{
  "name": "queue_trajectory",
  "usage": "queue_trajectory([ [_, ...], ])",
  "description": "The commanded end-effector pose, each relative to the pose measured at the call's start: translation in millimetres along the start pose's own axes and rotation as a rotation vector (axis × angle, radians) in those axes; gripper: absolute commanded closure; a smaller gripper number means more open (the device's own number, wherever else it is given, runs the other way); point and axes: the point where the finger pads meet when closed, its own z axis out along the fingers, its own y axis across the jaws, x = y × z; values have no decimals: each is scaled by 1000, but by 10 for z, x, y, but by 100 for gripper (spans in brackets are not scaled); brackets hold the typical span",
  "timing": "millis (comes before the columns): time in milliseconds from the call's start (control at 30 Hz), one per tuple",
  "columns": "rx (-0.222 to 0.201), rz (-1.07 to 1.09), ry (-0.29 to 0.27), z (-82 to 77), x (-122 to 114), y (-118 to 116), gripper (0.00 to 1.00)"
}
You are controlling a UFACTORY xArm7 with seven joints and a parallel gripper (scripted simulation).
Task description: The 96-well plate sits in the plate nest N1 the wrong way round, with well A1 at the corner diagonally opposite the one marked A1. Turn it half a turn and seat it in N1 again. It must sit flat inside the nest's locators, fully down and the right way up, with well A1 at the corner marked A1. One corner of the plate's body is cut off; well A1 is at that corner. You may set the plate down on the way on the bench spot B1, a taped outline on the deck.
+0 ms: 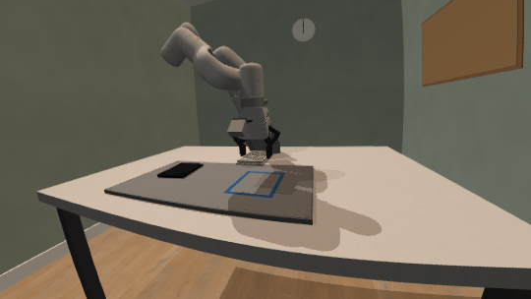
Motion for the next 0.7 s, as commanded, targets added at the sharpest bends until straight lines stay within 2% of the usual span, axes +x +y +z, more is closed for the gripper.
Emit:
queue_trajectory([
  [0,2,-1,3,44,8,-11,100],
  [667,2,-1,2,344,8,-11,100],
])
